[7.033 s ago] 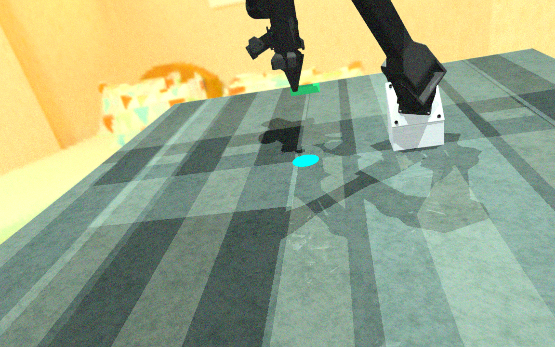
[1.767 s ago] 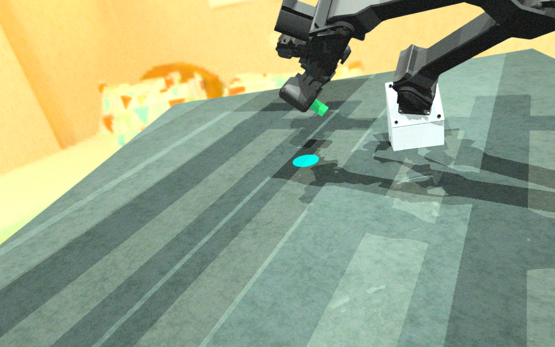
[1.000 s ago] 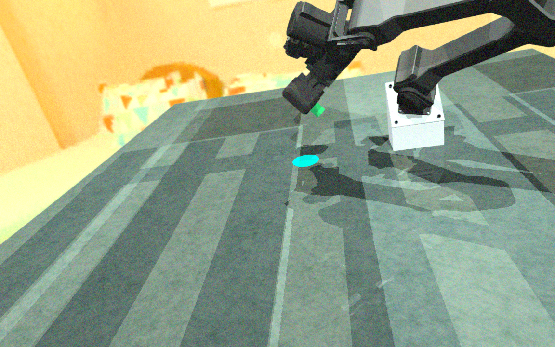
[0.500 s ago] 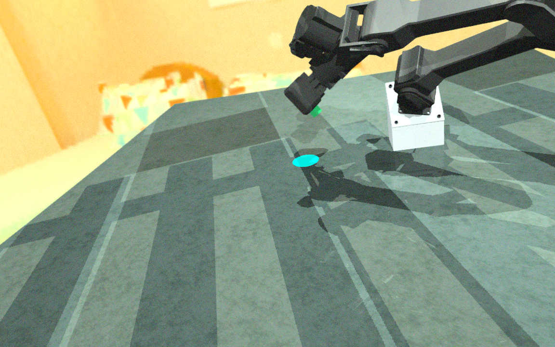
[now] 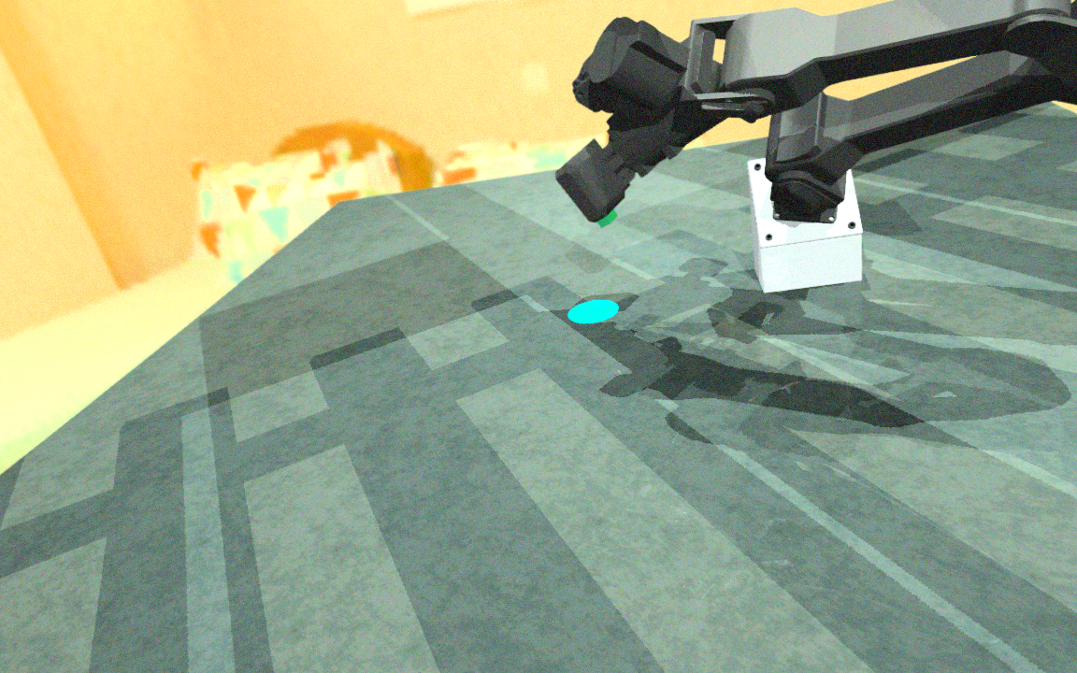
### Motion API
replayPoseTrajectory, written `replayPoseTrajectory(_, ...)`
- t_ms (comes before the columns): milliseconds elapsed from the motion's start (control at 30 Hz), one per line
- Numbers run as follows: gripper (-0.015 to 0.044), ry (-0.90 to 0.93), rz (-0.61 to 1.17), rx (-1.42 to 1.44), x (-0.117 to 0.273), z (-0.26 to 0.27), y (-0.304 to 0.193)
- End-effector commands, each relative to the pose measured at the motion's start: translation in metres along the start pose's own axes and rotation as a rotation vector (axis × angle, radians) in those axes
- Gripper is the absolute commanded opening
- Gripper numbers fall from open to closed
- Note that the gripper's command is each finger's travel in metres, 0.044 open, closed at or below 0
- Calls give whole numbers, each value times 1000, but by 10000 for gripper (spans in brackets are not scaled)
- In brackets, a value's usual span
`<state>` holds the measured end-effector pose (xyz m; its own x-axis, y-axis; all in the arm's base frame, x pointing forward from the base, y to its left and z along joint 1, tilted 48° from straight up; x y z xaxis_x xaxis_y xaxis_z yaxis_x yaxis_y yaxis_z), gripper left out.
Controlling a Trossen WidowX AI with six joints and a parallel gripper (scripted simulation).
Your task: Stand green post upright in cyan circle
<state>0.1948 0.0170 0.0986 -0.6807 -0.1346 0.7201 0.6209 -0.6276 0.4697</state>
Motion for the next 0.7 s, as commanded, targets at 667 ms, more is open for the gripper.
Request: replayPoseTrajectory(667, 23, 88, -144, -77, 0, -1, -4)
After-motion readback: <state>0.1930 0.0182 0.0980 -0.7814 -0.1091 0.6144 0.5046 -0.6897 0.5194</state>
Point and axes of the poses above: the point midway between the two fingers, 35 mm back from their tips, its own x axis back along the fingers, its own z axis across the jaws, y = z × x, the point moved 3 cm from there along x, back along the fingers, and after that the axes turned 4 degrees about -x, right-handed, at the moved point
